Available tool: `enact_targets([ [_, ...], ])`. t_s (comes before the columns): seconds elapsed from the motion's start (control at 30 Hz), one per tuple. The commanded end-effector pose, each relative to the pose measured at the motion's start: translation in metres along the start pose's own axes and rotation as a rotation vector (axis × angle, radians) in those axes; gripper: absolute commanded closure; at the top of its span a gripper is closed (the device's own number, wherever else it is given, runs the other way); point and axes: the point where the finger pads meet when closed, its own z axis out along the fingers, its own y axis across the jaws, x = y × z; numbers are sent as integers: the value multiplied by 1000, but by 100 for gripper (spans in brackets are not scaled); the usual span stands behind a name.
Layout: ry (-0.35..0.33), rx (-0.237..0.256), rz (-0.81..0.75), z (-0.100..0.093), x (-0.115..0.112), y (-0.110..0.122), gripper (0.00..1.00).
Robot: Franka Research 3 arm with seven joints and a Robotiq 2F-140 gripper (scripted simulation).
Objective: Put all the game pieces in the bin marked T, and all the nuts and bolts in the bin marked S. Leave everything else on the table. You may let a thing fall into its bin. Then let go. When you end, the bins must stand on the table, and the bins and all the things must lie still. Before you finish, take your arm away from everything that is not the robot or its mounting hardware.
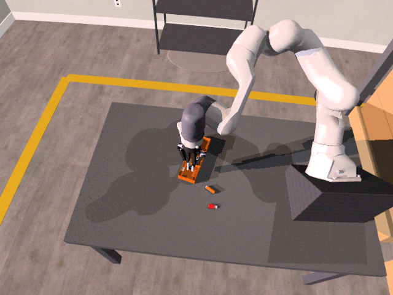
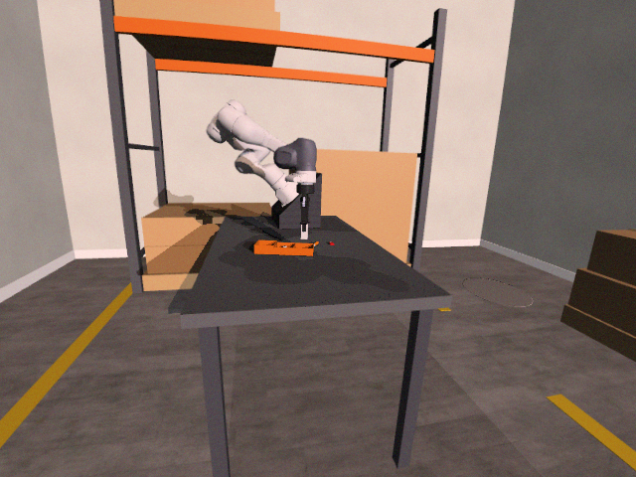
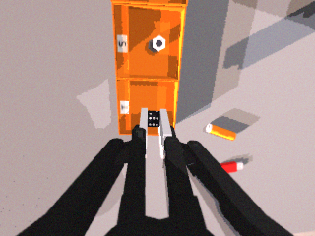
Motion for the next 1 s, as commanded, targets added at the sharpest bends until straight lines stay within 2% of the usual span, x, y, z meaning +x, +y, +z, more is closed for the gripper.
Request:
enact_targets([
  [0.0, 1, -4, -21, 1, 0, 1, 93],
  [0.17, 1, -4, -21, 1, -1, 0, 93],
  [0.97, 1, -4, -21, 45, -1, 1, 93],
])
